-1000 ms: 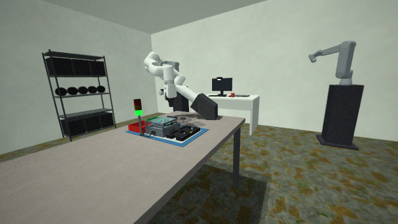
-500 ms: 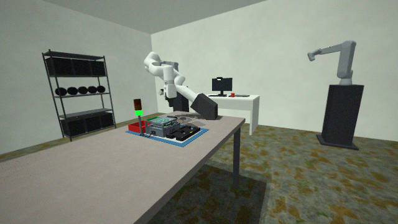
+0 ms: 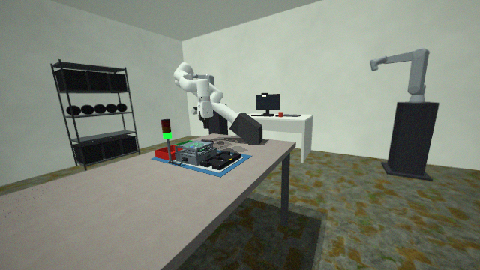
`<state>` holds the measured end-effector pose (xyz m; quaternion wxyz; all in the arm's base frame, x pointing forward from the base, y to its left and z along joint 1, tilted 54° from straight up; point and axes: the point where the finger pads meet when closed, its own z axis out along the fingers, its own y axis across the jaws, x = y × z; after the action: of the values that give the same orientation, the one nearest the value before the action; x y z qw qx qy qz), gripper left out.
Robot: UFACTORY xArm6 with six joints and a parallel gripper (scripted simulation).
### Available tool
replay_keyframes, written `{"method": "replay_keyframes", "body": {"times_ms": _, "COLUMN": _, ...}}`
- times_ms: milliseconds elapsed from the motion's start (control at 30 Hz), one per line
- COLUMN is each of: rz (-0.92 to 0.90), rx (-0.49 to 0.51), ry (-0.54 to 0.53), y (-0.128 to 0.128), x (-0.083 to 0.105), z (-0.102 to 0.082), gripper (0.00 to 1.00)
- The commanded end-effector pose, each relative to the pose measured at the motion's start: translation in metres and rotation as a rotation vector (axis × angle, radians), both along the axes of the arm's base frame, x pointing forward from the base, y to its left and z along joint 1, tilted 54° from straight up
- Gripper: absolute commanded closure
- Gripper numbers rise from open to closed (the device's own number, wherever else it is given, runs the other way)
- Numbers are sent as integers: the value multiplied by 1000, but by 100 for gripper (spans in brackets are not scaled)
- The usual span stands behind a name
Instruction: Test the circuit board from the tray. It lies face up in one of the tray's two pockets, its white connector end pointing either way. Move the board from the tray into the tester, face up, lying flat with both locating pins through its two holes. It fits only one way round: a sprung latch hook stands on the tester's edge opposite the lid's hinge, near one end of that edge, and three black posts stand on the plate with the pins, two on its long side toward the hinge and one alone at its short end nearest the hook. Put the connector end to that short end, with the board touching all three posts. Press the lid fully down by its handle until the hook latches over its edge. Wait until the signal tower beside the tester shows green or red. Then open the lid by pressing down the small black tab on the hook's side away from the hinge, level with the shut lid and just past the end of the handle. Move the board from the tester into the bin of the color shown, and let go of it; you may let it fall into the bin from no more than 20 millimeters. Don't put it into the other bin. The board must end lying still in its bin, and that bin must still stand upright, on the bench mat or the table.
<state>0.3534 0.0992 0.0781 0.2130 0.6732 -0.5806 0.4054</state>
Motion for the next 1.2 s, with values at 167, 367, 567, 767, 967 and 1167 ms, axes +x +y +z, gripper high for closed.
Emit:
{"method": "replay_keyframes", "body": {"times_ms": 167, "rz": 2, "rx": 2, "ry": -2, "y": 5, "x": -1, "z": 3, "gripper": 100}}
{"method": "replay_keyframes", "body": {"times_ms": 367, "rz": 2, "rx": 2, "ry": -2, "y": 9, "x": -3, "z": 7, "gripper": 100}}
{"method": "replay_keyframes", "body": {"times_ms": 567, "rz": 2, "rx": 2, "ry": -2, "y": 11, "x": -3, "z": 8, "gripper": 100}}
{"method": "replay_keyframes", "body": {"times_ms": 767, "rz": 2, "rx": 2, "ry": -2, "y": 11, "x": -3, "z": 8, "gripper": 100}}
{"method": "replay_keyframes", "body": {"times_ms": 967, "rz": -7, "rx": 7, "ry": -13, "y": 11, "x": -3, "z": 8, "gripper": 100}}
{"method": "replay_keyframes", "body": {"times_ms": 1167, "rz": -47, "rx": 27, "ry": -65, "y": 11, "x": -3, "z": 8, "gripper": 100}}
